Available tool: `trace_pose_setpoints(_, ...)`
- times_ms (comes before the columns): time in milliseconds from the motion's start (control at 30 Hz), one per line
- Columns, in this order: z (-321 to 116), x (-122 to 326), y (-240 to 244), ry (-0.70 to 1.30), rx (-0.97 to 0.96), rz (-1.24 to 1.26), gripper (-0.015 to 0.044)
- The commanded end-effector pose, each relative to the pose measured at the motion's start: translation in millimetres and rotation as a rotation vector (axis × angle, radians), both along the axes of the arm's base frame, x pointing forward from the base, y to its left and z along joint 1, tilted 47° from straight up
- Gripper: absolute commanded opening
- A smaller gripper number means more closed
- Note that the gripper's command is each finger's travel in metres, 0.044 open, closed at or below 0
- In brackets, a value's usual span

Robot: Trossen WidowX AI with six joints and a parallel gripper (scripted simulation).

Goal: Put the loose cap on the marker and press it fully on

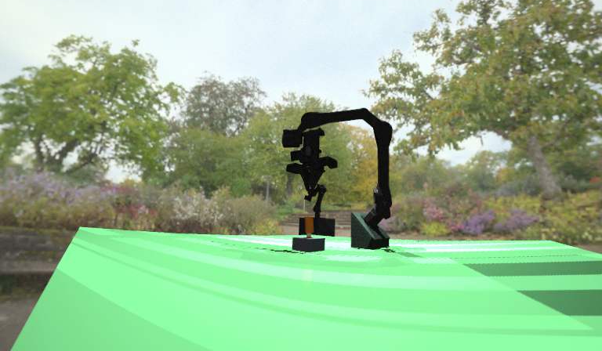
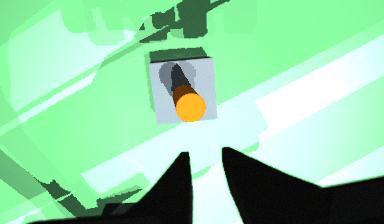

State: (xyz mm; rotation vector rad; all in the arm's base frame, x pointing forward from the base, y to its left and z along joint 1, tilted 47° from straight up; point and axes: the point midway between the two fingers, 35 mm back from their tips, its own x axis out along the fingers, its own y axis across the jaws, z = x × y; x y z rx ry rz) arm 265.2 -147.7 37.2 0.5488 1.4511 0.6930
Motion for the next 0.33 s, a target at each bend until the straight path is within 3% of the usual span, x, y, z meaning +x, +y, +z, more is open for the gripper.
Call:
trace_pose_setpoints(0, 1.7, 0.0, -2.8, -0.004, -0.006, 0.004, 0.0184)
trace_pose_setpoints(300, 1.7, 0.0, -2.8, -0.004, -0.006, 0.004, 0.0420)
